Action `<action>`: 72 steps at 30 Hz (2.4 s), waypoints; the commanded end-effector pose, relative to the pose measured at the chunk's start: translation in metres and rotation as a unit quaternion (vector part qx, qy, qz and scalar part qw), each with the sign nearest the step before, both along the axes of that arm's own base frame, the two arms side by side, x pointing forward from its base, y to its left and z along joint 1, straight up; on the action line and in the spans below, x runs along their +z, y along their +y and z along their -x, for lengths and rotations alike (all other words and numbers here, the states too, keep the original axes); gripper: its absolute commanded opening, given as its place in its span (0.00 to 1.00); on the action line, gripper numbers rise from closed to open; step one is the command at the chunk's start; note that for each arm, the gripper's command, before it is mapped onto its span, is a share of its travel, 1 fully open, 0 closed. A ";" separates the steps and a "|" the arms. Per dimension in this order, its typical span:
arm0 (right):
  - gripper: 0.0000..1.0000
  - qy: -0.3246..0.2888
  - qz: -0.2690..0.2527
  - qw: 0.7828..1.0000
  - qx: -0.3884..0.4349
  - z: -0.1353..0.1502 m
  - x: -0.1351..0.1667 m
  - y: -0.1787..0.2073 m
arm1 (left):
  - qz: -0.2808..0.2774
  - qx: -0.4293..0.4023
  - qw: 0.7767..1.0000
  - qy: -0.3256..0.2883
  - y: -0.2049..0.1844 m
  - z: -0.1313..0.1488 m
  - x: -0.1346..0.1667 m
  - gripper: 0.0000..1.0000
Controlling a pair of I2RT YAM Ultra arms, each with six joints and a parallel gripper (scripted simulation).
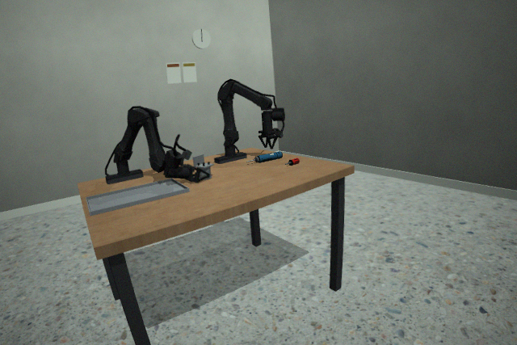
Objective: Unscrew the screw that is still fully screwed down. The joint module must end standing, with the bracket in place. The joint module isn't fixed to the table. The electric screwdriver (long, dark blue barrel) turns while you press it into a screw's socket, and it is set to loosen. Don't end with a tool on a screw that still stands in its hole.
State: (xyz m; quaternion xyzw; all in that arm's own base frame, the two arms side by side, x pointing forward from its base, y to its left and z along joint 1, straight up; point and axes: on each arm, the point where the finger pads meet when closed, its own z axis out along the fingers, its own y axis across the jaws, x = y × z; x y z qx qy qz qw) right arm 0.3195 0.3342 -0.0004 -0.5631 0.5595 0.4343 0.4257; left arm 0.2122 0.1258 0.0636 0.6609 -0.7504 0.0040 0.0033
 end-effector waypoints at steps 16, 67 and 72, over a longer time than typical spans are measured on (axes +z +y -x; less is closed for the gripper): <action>0.86 -0.019 -0.012 1.000 0.005 -0.009 0.018 0.012 | -0.008 0.003 1.000 -0.005 0.003 -0.002 0.004 0.65; 0.86 -0.011 -0.005 1.000 0.002 -0.005 0.009 0.006 | -0.008 0.003 1.000 -0.005 0.003 -0.002 0.004 0.65; 0.86 -0.011 -0.005 1.000 0.002 -0.005 0.009 0.006 | -0.008 0.003 1.000 -0.005 0.003 -0.002 0.004 0.65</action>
